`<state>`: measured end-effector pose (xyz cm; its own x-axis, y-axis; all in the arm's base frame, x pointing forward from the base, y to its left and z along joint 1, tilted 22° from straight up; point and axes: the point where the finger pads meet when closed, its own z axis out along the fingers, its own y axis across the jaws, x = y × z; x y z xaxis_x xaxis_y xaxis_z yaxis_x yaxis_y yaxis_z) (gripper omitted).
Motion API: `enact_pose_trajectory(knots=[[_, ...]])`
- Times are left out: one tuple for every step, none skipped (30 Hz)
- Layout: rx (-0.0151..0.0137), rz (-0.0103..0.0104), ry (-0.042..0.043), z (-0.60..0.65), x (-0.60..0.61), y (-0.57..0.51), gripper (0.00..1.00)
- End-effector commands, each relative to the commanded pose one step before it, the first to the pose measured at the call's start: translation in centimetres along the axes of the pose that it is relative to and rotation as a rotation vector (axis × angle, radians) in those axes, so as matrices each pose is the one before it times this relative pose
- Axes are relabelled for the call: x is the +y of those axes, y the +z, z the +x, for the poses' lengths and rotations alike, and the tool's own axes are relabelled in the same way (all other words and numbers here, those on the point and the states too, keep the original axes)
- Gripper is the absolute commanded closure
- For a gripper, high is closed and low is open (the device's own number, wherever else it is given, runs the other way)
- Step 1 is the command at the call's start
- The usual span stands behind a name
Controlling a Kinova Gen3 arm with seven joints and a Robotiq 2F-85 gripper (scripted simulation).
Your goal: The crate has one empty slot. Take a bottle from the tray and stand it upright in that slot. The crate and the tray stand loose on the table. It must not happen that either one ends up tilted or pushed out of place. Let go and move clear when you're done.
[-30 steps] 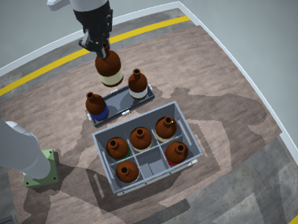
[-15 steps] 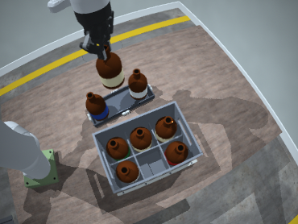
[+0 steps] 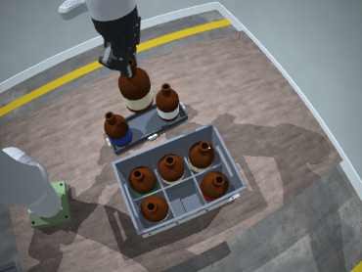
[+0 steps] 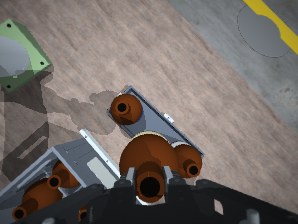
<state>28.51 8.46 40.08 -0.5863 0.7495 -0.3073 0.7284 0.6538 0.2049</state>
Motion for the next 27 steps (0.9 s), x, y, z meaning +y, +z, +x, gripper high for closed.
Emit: enact_pose_trajectory(knots=[[-0.00089, -0.00349, 0.00262, -0.246, -0.234, -0.113, 1.00], [-0.00001, 0.00000, 0.00000, -0.097, -0.103, 0.000, 1.00], [0.00000, 0.00000, 0.00000, -0.098, -0.106, 0.000, 1.00], [0.00001, -0.00001, 0.00000, -0.100, -0.109, 0.000, 1.00], [-0.00001, 0.00001, 0.00000, -0.103, -0.110, 0.000, 1.00], [0.00000, 0.00000, 0.00000, -0.105, -0.113, 0.000, 1.00], [0.00001, 0.00000, 0.00000, -0.107, -0.116, 0.000, 1.00], [-0.00001, 0.00000, 0.00000, -0.110, -0.118, 0.000, 1.00], [0.00000, 0.00000, 0.00000, -0.112, -0.120, 0.000, 1.00], [0.00001, 0.00000, 0.00000, -0.113, -0.123, 0.000, 1.00], [-0.00001, 0.00000, 0.00000, -0.116, -0.124, 0.000, 1.00], [0.00000, 0.00000, 0.00000, -0.118, -0.127, 0.000, 1.00], [0.00001, -0.00001, 0.00000, -0.119, -0.129, 0.000, 1.00], [0.00000, 0.00000, 0.00000, 0.000, 0.000, 0.000, 1.00], [0.00000, 0.00000, 0.00000, 0.000, 0.000, 0.000, 1.00], [-0.00001, 0.00000, 0.00000, -0.122, -0.131, 0.000, 1.00], [0.00000, 0.00000, 0.00000, -0.124, -0.133, 0.000, 1.00], [0.00001, 0.00000, 0.00000, -0.125, -0.136, 0.000, 1.00], [-0.00001, 0.00001, 0.00000, -0.128, -0.137, 0.000, 1.00], [0.00000, 0.00000, 0.00000, -0.129, -0.140, 0.000, 1.00], [0.00000, 0.00000, 0.00000, -0.131, -0.141, 0.000, 1.00], [-0.00001, 0.00000, 0.00000, -0.133, -0.143, 0.000, 1.00], [0.00001, -0.00001, 0.00000, -0.134, -0.146, 0.000, 1.00], [-0.00001, 0.00001, 0.00000, -0.137, -0.147, 0.000, 1.00], [0.00000, 0.00000, 0.00000, -0.138, -0.149, 0.000, 1.00], [0.00000, 0.00000, 0.00000, -0.140, -0.151, 0.000, 1.00], [0.00000, 0.00000, 0.00000, -0.142, -0.152, 0.000, 1.00]])
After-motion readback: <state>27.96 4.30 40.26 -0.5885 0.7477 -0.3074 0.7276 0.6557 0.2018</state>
